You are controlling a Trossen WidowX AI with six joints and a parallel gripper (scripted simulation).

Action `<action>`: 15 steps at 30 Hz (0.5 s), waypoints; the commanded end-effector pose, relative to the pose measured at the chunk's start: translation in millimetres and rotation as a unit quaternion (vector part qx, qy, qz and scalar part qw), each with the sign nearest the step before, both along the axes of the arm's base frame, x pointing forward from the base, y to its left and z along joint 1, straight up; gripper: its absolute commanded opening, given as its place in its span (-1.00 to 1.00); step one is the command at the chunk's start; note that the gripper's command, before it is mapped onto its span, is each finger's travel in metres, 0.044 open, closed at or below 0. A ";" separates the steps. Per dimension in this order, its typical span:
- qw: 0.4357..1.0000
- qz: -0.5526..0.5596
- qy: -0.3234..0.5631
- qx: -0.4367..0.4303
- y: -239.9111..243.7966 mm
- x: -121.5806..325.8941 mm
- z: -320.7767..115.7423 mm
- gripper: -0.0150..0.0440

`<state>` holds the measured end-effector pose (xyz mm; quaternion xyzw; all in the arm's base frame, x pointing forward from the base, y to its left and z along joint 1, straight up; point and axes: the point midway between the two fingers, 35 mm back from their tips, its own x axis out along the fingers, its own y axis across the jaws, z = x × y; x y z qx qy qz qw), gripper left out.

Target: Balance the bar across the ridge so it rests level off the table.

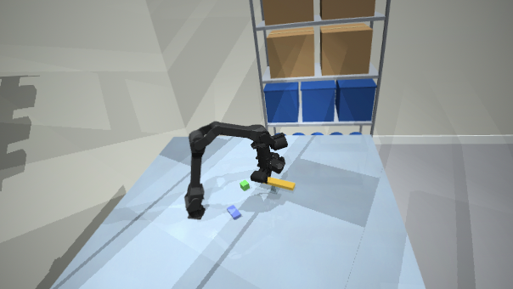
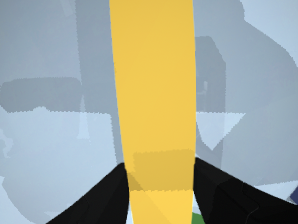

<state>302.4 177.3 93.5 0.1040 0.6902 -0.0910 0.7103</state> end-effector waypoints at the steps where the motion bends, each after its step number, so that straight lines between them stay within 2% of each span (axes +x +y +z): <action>1: 1.000 -0.002 0.002 0.001 0.3 -0.6 -2.5 -0.49; 15: 1.000 -0.002 0.002 0.001 0.3 -0.8 -0.6 -0.49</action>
